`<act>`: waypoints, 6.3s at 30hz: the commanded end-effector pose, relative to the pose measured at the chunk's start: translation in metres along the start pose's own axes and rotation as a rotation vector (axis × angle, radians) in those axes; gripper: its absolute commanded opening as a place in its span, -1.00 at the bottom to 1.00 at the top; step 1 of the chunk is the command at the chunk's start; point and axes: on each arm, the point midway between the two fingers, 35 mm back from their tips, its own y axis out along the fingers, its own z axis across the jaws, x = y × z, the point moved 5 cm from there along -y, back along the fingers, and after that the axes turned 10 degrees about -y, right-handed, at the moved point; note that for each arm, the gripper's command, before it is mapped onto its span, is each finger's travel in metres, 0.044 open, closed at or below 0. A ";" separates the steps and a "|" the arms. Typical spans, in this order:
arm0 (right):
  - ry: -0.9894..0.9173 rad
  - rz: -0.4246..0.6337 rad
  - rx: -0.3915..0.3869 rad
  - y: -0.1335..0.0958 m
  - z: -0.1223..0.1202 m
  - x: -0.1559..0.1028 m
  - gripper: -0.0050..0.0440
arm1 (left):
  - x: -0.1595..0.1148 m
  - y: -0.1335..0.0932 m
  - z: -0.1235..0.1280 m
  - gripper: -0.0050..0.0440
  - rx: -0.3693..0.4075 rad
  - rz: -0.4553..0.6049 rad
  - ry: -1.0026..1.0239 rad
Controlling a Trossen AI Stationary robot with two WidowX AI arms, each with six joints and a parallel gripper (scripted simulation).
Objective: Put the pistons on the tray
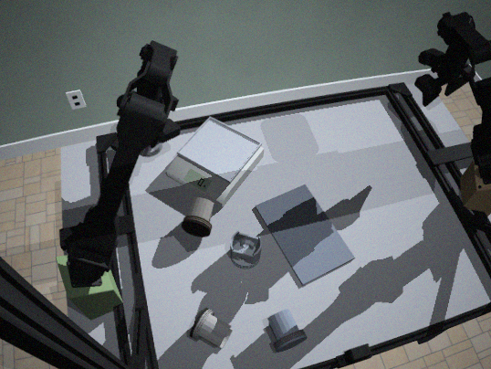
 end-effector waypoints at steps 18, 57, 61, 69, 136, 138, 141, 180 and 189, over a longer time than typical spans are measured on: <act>-0.002 -0.002 0.003 0.000 0.000 0.000 1.00 | 0.003 0.032 0.001 -0.15 0.004 0.006 -0.006; -0.002 -0.002 0.003 0.000 0.000 0.000 1.00 | 0.008 0.075 0.000 0.75 0.004 0.006 -0.006; -0.002 -0.002 0.003 0.000 0.000 0.000 1.00 | 0.008 0.075 0.000 0.75 0.004 0.006 -0.006; -0.002 -0.002 0.003 0.000 0.000 0.000 1.00 | 0.008 0.075 0.000 0.75 0.004 0.006 -0.006; -0.002 -0.002 0.003 0.000 0.000 0.000 1.00 | -0.008 -0.060 0.002 0.75 0.005 0.005 -0.005; -0.002 -0.002 0.003 0.000 0.000 0.000 1.00 | -0.009 -0.065 0.002 0.75 0.005 0.005 -0.005; -0.002 -0.002 0.003 0.000 0.000 0.000 1.00 | -0.010 -0.071 0.002 0.75 0.005 0.005 -0.004; -0.002 -0.002 0.003 0.000 0.000 0.000 1.00 | -0.024 -0.064 0.004 0.75 -0.105 -0.240 -0.541; -0.002 -0.002 0.003 0.000 0.000 0.000 1.00 | -0.032 -0.065 -0.025 0.75 -0.089 -0.244 -0.438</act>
